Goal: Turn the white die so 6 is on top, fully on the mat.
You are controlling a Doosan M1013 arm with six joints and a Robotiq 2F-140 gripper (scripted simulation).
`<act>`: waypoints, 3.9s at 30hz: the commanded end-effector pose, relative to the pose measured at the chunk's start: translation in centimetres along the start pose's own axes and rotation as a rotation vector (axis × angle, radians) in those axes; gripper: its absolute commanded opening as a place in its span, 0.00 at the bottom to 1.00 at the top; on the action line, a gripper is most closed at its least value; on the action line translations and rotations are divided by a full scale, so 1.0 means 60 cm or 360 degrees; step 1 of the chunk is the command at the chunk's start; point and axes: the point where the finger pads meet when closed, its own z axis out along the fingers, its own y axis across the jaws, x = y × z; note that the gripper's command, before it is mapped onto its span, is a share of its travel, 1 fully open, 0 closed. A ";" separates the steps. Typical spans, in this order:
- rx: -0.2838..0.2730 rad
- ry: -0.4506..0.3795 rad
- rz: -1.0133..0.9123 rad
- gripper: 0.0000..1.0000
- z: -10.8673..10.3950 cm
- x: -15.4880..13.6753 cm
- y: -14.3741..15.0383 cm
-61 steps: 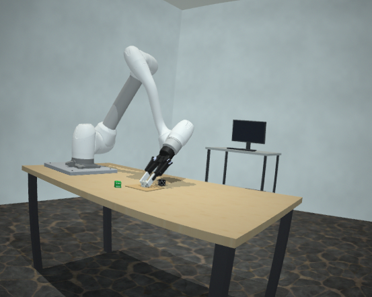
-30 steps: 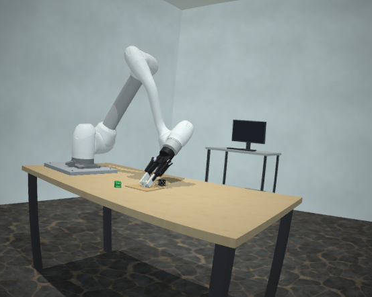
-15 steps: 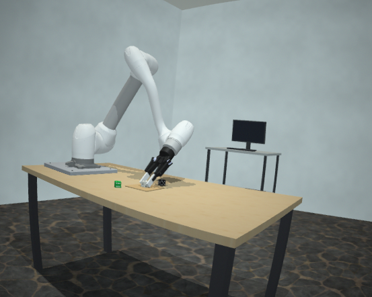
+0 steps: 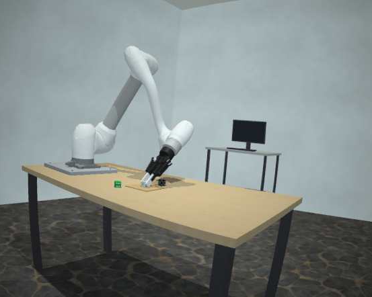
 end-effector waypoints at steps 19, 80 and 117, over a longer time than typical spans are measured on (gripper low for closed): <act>0.0000 0.0000 0.0000 0.16 0.000 0.000 0.000; -0.0005 -0.0443 -0.0002 0.16 -0.080 0.094 0.001; -0.0022 -0.1384 -0.0008 0.16 -0.064 0.113 0.005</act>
